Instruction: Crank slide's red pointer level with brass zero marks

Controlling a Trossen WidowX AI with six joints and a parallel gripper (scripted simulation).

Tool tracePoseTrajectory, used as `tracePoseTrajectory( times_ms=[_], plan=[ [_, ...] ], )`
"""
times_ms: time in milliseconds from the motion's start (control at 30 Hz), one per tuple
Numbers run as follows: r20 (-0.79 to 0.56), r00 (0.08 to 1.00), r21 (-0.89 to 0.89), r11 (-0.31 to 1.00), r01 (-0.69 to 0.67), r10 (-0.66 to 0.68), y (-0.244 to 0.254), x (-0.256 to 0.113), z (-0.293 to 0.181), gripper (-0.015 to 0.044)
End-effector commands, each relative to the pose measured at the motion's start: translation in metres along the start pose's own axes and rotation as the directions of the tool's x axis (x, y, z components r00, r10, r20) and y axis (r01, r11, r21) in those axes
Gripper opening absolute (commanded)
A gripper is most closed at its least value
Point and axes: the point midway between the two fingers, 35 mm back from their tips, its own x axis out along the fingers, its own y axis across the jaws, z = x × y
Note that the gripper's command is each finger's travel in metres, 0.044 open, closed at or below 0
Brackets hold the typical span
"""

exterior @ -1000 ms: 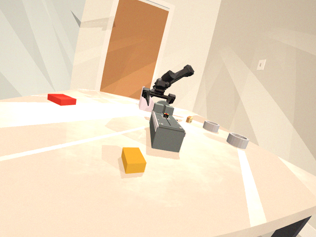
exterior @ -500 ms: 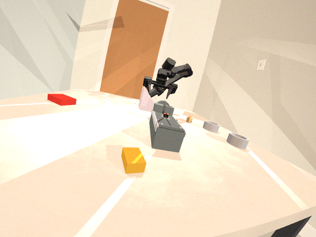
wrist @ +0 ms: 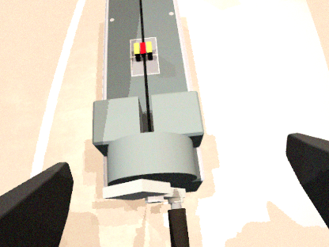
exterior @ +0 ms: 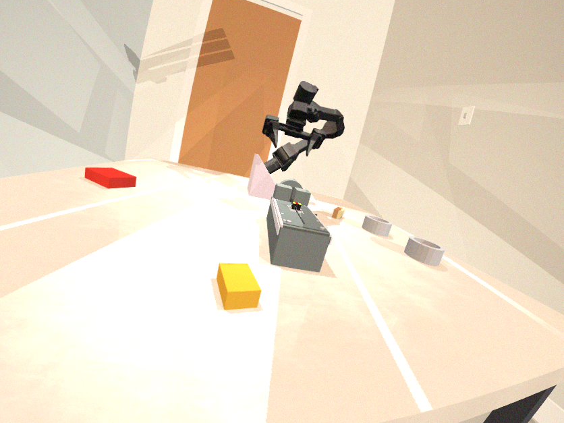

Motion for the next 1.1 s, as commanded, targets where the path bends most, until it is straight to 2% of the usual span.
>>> tracePoseTrajectory(
  times_ms=[0,567,900,1067],
  plan=[
    [-0.015,1.000,-0.030,0.999,-0.025,0.024,0.001,0.010,0.014,0.0440],
    [-0.073,0.990,-0.186,0.973,-0.136,0.124,0.002,0.076,0.076,0.0440],
    [-0.073,0.989,-0.187,0.973,-0.138,0.126,0.002,0.112,0.042,0.0440],
    [-0.073,0.989,-0.187,0.973,-0.138,0.126,0.003,0.114,0.040,0.0440]
  ],
)
